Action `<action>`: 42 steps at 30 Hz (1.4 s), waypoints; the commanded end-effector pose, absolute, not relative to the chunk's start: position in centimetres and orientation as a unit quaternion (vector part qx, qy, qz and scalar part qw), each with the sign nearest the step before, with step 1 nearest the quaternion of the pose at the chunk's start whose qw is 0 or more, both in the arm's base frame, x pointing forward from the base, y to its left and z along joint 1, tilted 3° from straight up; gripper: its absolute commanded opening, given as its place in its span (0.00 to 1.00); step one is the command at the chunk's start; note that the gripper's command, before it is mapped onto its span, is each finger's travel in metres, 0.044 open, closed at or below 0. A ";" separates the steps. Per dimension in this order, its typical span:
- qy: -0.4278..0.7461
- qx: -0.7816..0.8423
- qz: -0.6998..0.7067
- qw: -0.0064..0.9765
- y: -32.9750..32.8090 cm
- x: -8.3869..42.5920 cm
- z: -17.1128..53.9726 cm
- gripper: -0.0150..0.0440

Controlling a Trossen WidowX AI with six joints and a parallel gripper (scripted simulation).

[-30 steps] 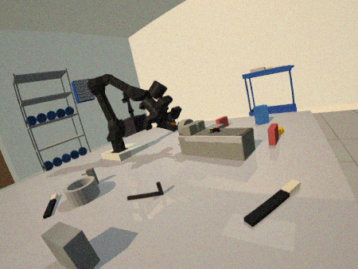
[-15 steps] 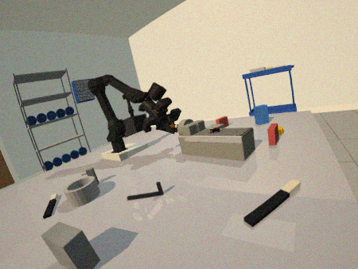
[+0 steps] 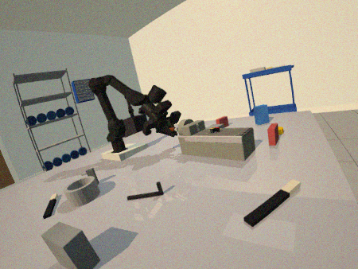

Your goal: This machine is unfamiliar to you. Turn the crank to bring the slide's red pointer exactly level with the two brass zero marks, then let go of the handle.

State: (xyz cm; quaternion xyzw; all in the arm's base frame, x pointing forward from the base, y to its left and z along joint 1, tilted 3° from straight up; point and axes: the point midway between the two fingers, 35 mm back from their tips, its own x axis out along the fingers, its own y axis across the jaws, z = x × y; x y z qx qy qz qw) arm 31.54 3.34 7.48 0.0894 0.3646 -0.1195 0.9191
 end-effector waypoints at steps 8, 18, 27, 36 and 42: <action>0.371 0.087 -0.122 0.916 3.5 31.6 5.6 0.25; 0.371 0.088 -0.122 0.916 4.6 32.0 4.4 0.25; 0.371 0.088 -0.121 0.916 5.8 32.3 3.9 0.25; 0.371 0.089 -0.121 0.916 6.8 32.6 4.0 0.25; 0.371 0.089 -0.121 0.916 7.2 32.7 4.2 0.25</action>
